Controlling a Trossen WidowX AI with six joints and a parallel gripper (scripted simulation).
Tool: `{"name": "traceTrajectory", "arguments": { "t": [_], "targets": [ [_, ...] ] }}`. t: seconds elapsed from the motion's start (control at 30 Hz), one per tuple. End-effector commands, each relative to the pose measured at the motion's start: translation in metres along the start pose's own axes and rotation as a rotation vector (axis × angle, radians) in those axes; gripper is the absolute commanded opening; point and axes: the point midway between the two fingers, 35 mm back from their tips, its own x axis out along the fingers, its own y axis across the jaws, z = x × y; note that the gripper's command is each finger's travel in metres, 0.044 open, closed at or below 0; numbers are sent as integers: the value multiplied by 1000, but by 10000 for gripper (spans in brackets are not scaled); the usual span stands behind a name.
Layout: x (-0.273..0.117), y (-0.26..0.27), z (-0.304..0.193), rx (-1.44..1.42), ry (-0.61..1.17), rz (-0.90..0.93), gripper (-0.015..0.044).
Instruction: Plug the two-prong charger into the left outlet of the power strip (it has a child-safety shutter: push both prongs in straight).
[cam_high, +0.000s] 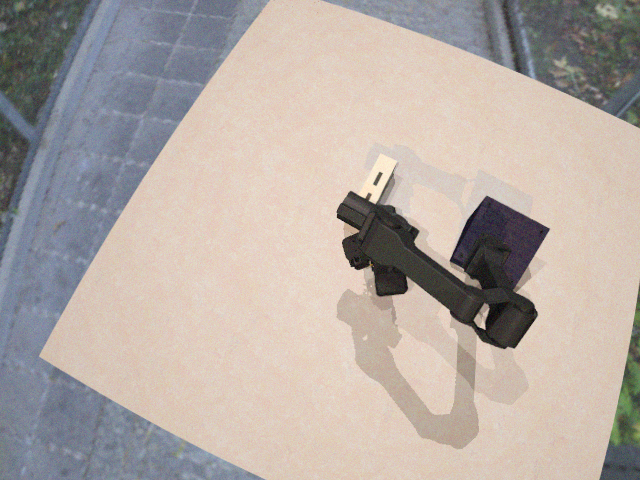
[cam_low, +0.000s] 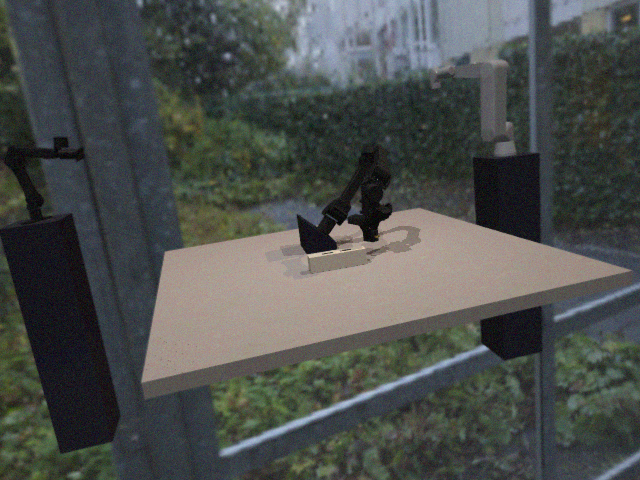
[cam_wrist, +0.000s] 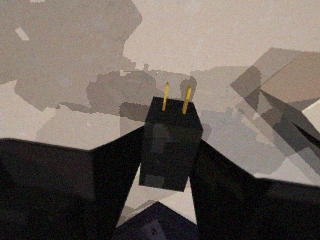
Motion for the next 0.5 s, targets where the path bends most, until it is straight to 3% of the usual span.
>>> {"name": "traceTrajectory", "arguments": {
  "t": [0.0, 0.47],
  "targets": [
    [-3, -3, -1, 7, -7, -2, 0],
    [13, -40, -22, 181, -4, -1, 0]
  ]
}}
